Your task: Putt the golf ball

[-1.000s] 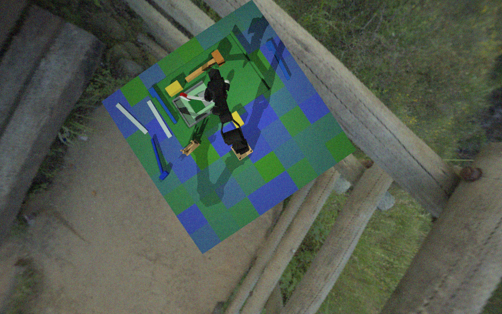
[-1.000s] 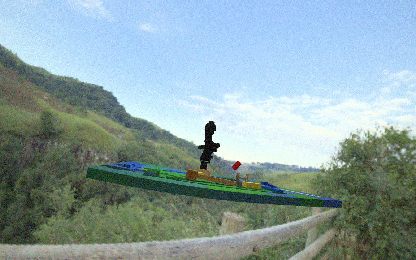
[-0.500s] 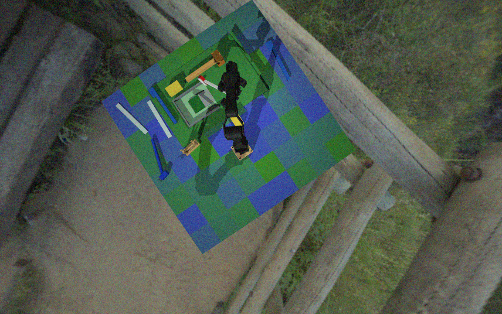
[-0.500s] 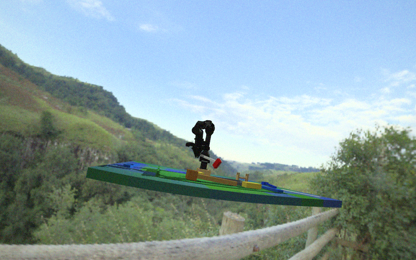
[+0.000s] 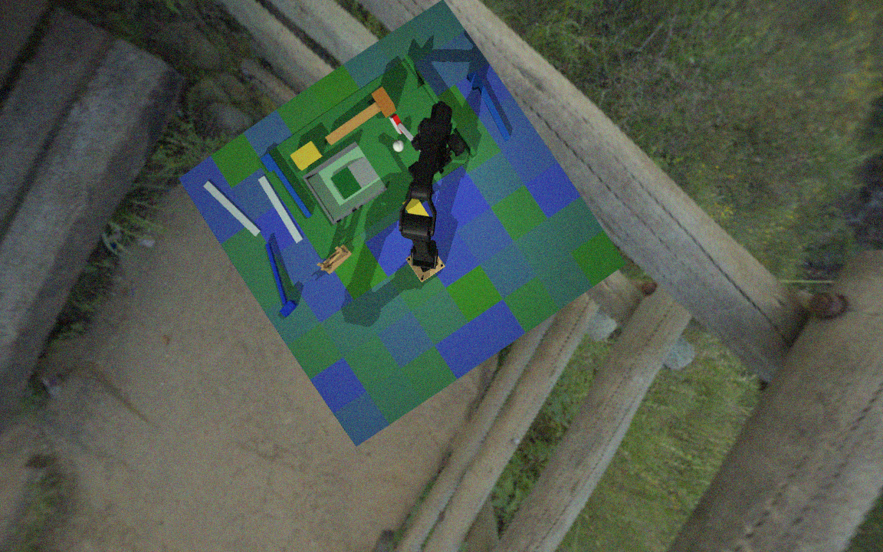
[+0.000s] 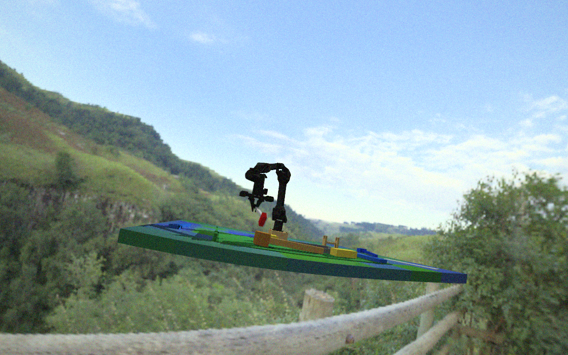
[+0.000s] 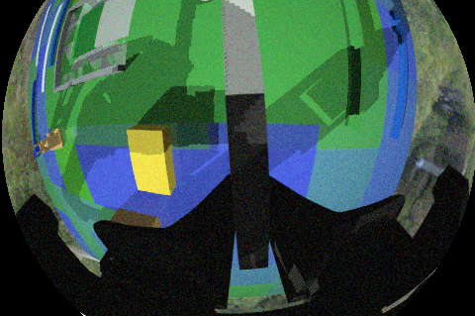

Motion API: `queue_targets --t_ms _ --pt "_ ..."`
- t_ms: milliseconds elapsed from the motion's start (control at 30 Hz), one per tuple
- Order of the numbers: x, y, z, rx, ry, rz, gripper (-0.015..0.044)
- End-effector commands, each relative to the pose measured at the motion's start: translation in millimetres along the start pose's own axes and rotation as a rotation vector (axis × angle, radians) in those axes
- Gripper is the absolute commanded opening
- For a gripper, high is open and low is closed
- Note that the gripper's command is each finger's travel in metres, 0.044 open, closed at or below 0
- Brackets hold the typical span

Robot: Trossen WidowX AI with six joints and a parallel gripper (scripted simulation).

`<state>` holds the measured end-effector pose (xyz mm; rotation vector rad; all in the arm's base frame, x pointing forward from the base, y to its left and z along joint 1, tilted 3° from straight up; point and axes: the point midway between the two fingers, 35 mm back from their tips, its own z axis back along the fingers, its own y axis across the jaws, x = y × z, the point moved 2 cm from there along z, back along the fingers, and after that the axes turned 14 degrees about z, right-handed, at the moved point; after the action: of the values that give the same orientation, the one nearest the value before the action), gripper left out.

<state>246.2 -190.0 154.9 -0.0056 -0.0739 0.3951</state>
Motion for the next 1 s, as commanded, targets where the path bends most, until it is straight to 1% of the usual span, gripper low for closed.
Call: queue_targets --t_ms 0,233,567,967 --pt "-15 -13 4 -0.009 0.017 -0.086 0.0000" --pt "-15 -13 0 -0.009 0.017 -0.086 0.0000" --pt "-16 -13 -35 -0.009 0.017 -0.086 0.0000" --pt "-16 -13 -47 -0.009 0.017 -0.086 0.0000"
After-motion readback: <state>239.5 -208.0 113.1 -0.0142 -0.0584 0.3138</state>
